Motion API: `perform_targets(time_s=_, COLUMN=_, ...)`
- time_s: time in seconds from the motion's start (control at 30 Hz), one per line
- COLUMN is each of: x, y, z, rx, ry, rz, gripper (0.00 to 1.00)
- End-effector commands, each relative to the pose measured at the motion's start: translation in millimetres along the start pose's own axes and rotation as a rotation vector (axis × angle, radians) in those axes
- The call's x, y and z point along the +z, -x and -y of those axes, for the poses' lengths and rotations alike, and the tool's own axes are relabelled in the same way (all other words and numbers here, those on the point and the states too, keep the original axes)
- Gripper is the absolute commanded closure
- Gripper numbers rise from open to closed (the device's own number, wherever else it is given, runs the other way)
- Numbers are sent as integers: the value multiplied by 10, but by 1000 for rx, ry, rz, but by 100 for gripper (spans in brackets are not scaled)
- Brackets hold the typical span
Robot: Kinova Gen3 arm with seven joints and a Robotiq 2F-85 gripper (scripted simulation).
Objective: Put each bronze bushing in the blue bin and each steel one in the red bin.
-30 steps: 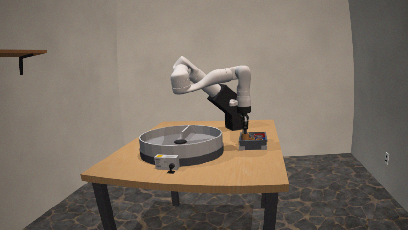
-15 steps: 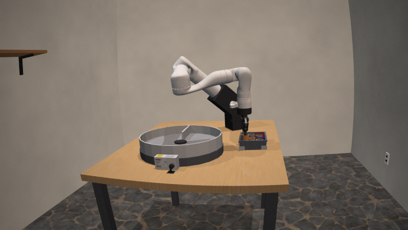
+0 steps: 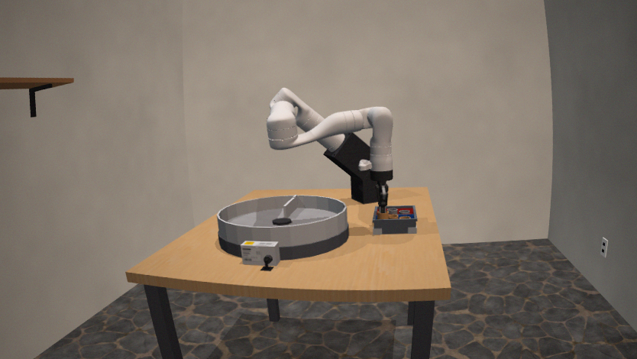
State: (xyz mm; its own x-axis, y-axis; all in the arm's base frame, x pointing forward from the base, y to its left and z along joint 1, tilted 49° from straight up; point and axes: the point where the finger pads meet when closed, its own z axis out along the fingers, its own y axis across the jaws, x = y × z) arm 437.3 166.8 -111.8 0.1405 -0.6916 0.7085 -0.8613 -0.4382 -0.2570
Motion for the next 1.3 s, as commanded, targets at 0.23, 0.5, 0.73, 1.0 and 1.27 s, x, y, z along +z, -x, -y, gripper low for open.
perform_targets(time_s=0.23, x=83, y=24, z=31, rx=-4, ry=-6, rz=4, gripper=100)
perform_targets(time_s=0.5, x=127, y=19, z=24, rx=-2, ry=-4, rz=3, gripper=100)
perform_targets(time_s=0.73, x=173, y=25, z=31, rx=-3, ry=-5, rz=3, gripper=100)
perform_targets(time_s=1.0, x=203, y=29, z=36, rx=-4, ry=-6, rz=4, gripper=100)
perform_targets(time_s=1.27, x=197, y=16, z=17, rx=-3, ry=-5, rz=3, gripper=100)
